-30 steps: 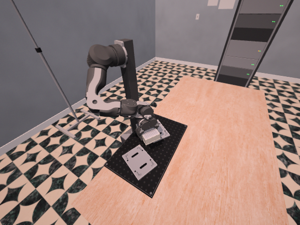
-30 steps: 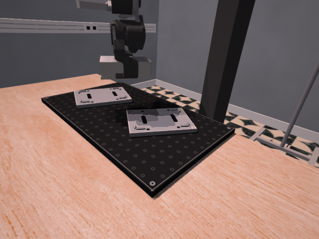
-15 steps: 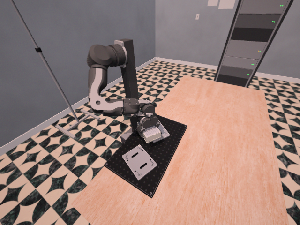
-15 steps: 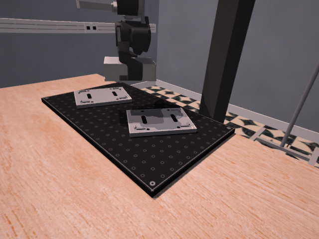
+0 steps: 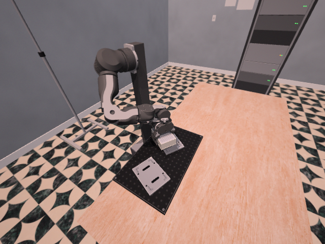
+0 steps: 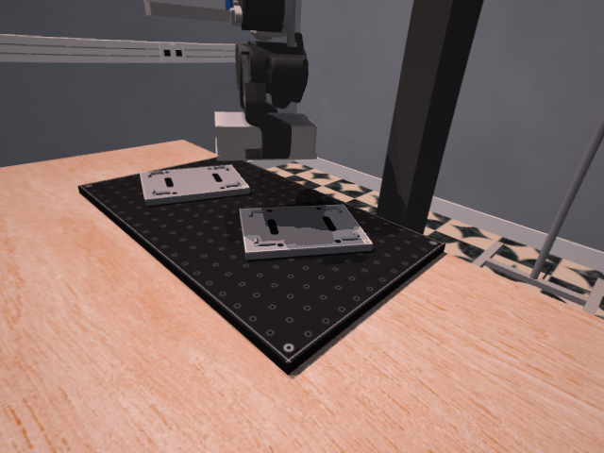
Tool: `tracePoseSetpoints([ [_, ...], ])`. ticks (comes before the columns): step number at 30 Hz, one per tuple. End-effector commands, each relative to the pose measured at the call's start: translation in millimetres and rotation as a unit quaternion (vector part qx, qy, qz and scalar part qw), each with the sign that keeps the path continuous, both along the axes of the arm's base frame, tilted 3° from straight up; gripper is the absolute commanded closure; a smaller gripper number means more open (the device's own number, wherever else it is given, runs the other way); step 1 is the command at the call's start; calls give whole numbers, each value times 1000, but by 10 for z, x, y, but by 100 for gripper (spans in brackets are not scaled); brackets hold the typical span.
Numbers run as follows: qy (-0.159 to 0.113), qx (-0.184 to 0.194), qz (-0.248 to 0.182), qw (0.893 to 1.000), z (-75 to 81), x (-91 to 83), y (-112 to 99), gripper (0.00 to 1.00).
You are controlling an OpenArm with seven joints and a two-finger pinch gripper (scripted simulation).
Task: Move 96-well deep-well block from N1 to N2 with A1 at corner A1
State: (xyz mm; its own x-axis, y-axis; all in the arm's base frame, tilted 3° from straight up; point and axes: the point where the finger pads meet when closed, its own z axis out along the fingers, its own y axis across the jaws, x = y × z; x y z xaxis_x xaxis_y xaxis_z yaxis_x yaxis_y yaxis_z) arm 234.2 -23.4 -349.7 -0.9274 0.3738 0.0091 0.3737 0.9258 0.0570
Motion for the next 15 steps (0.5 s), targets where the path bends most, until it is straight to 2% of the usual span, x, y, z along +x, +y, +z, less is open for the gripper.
tracePoseSetpoints([
  [1, -1, 1, 0, 1000, 15, -16, 82, 100],
  [5, -2, 0, -1, 1000, 37, -106, 388, 100],
  [15, -2, 0, -1, 1000, 37, -106, 388, 100],
])
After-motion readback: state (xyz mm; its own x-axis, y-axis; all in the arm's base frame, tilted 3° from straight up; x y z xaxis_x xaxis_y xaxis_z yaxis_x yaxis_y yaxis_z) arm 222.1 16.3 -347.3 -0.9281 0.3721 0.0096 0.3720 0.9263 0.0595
